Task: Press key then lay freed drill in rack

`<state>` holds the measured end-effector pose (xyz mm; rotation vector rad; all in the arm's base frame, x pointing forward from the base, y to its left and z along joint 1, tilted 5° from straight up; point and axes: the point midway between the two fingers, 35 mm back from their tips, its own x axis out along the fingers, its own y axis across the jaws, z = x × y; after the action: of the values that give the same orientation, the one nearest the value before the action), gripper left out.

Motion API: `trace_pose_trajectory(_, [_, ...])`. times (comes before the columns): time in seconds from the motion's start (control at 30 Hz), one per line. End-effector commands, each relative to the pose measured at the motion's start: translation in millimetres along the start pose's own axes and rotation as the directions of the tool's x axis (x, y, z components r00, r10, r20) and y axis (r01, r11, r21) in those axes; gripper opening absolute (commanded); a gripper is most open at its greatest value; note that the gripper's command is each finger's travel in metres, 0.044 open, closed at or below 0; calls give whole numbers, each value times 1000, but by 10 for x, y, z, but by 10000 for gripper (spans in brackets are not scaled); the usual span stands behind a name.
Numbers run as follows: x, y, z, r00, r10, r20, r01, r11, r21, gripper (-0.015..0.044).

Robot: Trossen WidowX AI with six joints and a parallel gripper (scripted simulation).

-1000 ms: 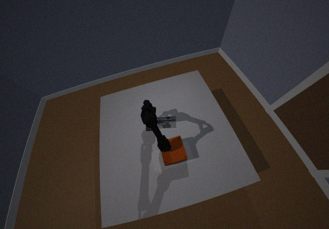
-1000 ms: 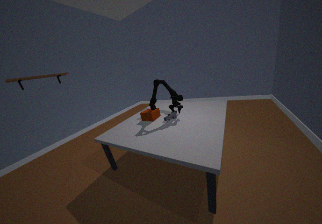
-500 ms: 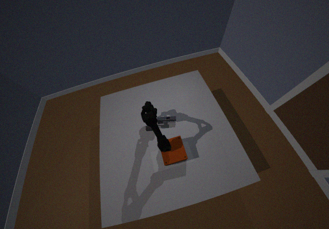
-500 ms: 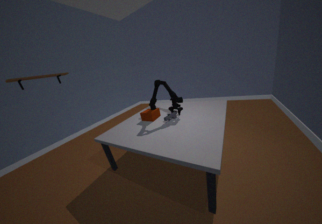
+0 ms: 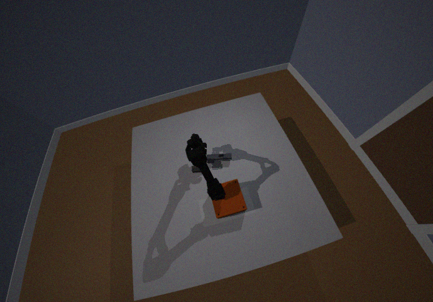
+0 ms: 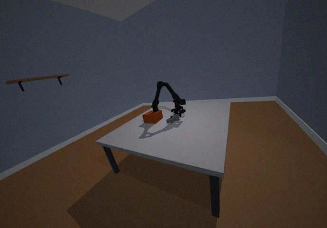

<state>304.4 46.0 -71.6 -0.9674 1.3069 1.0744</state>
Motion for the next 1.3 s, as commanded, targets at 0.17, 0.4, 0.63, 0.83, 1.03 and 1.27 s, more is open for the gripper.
trace_pose_trajectory(0.17, [-2,1,0,1000,0,0,0,1000,0,0])
trace_pose_trajectory(0.4, [-1,7,36,1000,6,0,-6,1000,-4,0])
trace_pose_trajectory(0.63, [0,9,113,1000,7,1,-7,1000,-5,0])
trace_pose_trajectory(0.83, [-1,9,202,1000,7,1,-7,1000,-5,0])
trace_pose_trajectory(1.03, [0,10,310,1000,7,2,-7,1000,-5,0])
trace_pose_trajectory(1.27, [1,10,396,1000,7,3,-7,1000,-5,0])
